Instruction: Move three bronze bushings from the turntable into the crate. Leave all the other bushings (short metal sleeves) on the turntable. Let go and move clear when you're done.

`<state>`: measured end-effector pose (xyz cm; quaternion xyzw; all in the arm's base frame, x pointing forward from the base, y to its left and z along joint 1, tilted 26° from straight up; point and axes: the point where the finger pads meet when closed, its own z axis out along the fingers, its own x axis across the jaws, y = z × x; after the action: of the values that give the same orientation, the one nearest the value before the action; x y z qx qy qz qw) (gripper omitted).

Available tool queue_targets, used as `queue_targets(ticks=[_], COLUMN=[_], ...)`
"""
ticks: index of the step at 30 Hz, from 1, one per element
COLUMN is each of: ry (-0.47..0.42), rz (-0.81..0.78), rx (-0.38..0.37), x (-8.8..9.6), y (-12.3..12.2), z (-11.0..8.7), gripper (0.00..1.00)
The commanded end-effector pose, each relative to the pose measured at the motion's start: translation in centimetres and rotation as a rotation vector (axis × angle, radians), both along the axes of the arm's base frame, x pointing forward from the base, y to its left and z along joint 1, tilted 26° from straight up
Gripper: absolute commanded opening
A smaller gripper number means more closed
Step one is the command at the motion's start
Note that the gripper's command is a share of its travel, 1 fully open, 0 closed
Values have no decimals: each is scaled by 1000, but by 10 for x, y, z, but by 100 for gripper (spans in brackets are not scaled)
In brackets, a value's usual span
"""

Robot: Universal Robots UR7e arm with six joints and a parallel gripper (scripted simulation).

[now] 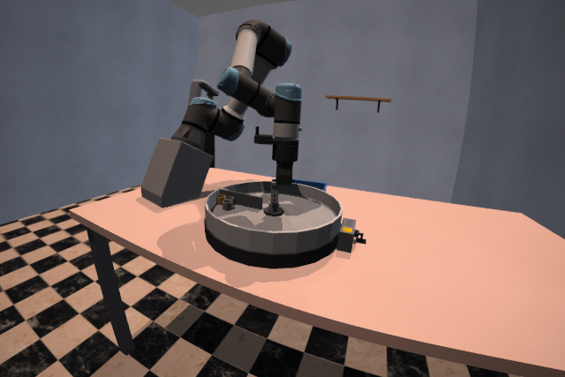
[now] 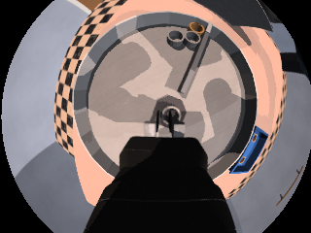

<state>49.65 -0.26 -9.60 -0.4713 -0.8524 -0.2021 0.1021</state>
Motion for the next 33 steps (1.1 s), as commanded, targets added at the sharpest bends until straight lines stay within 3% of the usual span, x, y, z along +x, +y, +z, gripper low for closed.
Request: queue_targets(ticks=[1, 6, 33], ry=[-1, -1, -2], rz=[0, 0, -1], rx=[-1, -1, -1], x=[0, -1, 0], y=[0, -26, -26], z=[0, 52, 52], gripper=[42, 42, 42])
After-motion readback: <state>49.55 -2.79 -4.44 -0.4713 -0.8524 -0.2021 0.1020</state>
